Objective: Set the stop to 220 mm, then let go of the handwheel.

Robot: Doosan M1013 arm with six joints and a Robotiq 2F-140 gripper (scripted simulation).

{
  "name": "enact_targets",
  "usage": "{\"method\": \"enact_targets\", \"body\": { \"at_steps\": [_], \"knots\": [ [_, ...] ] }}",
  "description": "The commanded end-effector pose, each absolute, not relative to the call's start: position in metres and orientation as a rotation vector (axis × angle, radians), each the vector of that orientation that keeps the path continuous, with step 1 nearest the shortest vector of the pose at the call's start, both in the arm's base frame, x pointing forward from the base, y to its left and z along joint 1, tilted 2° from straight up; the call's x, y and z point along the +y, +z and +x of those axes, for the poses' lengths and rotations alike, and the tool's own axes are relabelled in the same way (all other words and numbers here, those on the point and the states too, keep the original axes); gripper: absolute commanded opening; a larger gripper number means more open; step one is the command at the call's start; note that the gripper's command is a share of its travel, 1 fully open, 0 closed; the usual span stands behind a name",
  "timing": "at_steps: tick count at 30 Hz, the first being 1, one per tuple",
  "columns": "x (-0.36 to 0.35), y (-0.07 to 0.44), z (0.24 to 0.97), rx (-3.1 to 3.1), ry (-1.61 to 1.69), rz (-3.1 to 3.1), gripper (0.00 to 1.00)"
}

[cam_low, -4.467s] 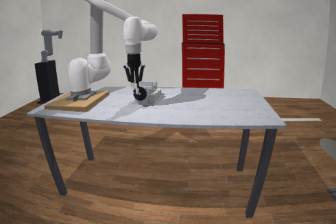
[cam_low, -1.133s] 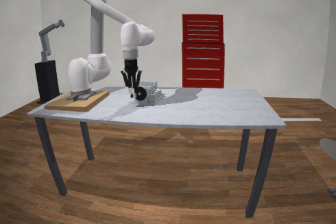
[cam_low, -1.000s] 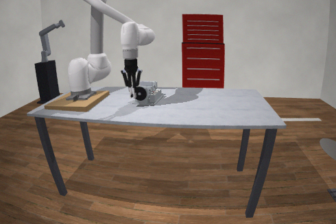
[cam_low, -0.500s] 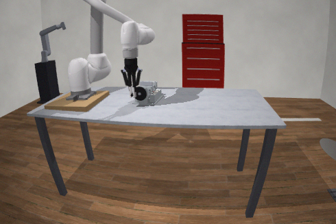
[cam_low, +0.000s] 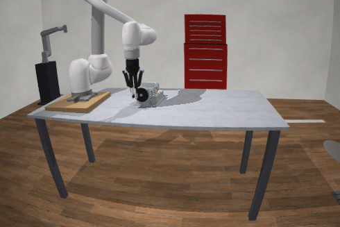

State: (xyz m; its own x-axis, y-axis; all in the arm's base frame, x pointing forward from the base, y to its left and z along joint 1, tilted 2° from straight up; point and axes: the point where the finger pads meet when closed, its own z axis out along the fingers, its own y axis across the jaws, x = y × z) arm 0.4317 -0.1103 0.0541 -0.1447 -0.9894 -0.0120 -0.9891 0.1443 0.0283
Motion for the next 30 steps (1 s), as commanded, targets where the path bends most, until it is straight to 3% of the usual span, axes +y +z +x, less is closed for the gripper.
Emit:
{"method": "enact_targets", "body": {
  "at_steps": [1, 3, 4, 30],
  "knots": [
    [-0.1103, 0.0544, 0.4318, -2.369, -0.046, 2.048, 0.04],
    [-0.1103, 0.0544, 0.4318, -2.369, -0.046, 2.048, 0.04],
    [-0.1103, 0.0544, 0.4318, -2.369, -0.046, 2.048, 0.33],
    [-0.1103, 0.0548, 0.4318, -2.369, -0.046, 2.048, 0.33]
  ]
}}
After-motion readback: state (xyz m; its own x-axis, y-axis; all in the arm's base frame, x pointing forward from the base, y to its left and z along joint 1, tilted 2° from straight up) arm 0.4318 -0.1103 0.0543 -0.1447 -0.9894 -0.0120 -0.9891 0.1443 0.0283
